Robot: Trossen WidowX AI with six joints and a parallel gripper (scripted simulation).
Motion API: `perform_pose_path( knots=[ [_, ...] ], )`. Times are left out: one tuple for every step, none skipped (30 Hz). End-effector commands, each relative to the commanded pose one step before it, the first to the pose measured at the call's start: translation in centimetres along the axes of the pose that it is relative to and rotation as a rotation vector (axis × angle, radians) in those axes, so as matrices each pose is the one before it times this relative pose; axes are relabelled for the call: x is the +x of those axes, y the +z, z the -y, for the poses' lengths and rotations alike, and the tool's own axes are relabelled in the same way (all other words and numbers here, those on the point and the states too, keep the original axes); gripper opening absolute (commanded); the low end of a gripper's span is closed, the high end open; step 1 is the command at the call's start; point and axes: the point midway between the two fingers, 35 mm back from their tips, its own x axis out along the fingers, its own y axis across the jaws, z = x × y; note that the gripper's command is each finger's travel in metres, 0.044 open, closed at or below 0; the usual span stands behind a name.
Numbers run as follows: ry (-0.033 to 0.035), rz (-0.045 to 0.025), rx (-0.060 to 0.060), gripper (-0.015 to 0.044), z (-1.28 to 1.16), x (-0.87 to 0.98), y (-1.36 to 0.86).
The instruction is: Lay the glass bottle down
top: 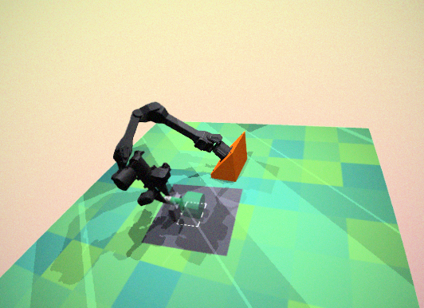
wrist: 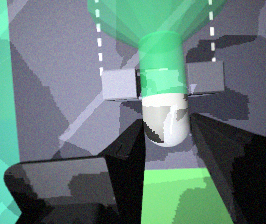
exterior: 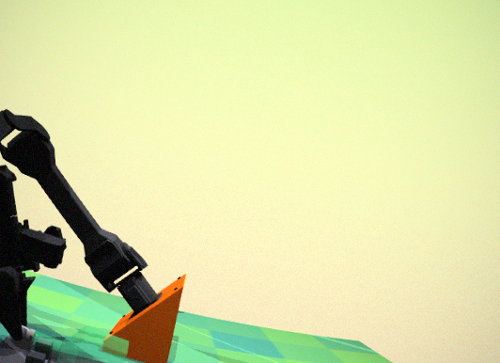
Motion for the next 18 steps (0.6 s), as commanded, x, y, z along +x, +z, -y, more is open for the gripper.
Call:
perform_pose_path(
  knots=[
    [0.00053,-0.00056,-0.0039,0.0125,-0.047,0.169,-0.08],
    [-0.00015,0.00011,0.0011,0.0125,0.0,0.031,-0.029],
    [-0.00012,0.00011,0.001,0.0125,0.0,0.023,-0.017],
    [-0.00007,0.00009,0.0008,0.0125,0.0,0.014,-0.009],
    [-0.00004,0.00006,0.0007,0.0125,0.0,0.012,-0.006],
    [-0.00003,0.00002,0.0007,0.0125,0.0,0.013,-0.006],
    [-0.00001,-0.00004,0.0007,0.0125,0.0,0.013,-0.005],
    [0.0,-0.00013,0.0006,0.0125,0.0,0.013,-0.005],
    [0.00001,-0.00022,0.0006,0.0125,0.0,0.014,-0.005],
    [0.00002,-0.00028,0.0005,0.0125,0.0,0.014,-0.004],
    [0.00003,-0.00032,0.0005,0.0125,0.0,0.014,-0.004],
    [0.00004,-0.00032,0.0005,0.0125,0.0,0.015,-0.004],
    [0.00004,-0.00031,0.0005,0.0125,0.0,0.015,-0.004],
    [0.00005,-0.00031,0.0005,0.0125,0.0,0.015,-0.004],
    [0.00005,-0.00032,0.0005,0.0125,0.0,0.015,-0.004],
    [0.00005,-0.00035,0.0005,0.0125,0.0,0.015,-0.004],
    [0.00005,-0.00038,0.0005,0.0125,0.0,0.015,-0.004],
    [0.00004,-0.00042,0.0004,0.0125,0.0,0.015,-0.004]
  ],
)
